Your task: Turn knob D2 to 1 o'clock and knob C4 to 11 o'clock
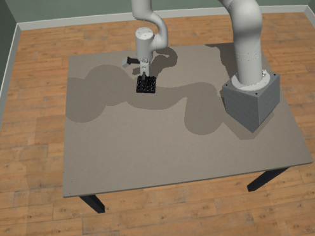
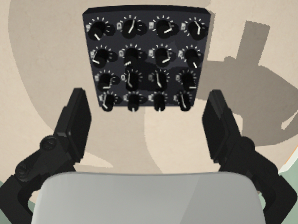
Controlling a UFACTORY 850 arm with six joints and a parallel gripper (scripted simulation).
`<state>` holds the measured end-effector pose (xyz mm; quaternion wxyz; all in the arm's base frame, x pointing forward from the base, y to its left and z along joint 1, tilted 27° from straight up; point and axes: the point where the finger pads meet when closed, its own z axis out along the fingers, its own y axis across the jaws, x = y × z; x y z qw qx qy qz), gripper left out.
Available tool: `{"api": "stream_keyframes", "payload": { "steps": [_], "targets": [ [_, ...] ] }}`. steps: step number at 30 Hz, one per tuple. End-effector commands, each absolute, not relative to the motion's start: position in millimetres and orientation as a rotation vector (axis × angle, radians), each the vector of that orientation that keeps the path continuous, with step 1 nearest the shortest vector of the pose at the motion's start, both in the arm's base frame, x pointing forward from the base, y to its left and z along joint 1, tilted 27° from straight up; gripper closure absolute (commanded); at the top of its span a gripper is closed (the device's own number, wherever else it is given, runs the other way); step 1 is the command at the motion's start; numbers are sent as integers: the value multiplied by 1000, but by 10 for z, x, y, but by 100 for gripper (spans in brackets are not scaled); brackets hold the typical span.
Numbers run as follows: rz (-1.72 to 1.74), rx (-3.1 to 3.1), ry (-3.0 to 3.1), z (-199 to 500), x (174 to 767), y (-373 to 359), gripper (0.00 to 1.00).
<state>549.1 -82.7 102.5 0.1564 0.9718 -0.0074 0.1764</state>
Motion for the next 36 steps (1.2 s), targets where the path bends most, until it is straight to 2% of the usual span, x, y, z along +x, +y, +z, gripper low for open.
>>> {"api": "stream_keyframes", "payload": {
  "steps": [1, 17, 36],
  "targets": [
    [507, 2782, -21, 1030, 5496, -826, 0],
    [508, 2781, -21, 1013, 5452, -829, 0],
    [508, 2781, -21, 887, 5132, -854, 0]
  ]
}}
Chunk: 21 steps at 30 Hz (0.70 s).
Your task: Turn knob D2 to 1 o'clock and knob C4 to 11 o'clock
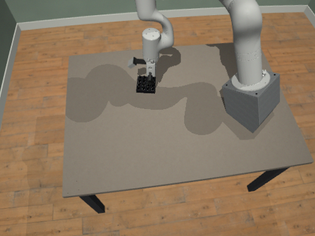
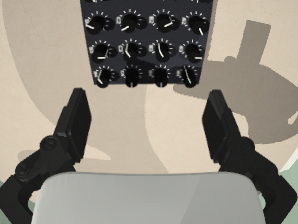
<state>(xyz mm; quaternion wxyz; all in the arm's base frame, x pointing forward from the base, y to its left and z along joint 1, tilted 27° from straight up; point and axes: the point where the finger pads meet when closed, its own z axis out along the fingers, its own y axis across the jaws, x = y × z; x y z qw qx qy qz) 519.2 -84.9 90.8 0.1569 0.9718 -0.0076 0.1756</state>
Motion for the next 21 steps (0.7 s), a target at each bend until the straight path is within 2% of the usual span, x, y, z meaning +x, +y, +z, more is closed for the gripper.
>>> {"api": "stream_keyframes", "payload": {
  "steps": [1, 21],
  "targets": [
    [508, 2781, -21, 880, 5112, -855, 0],
    [508, 2781, -21, 828, 4980, -865, 0]
  ]
}}
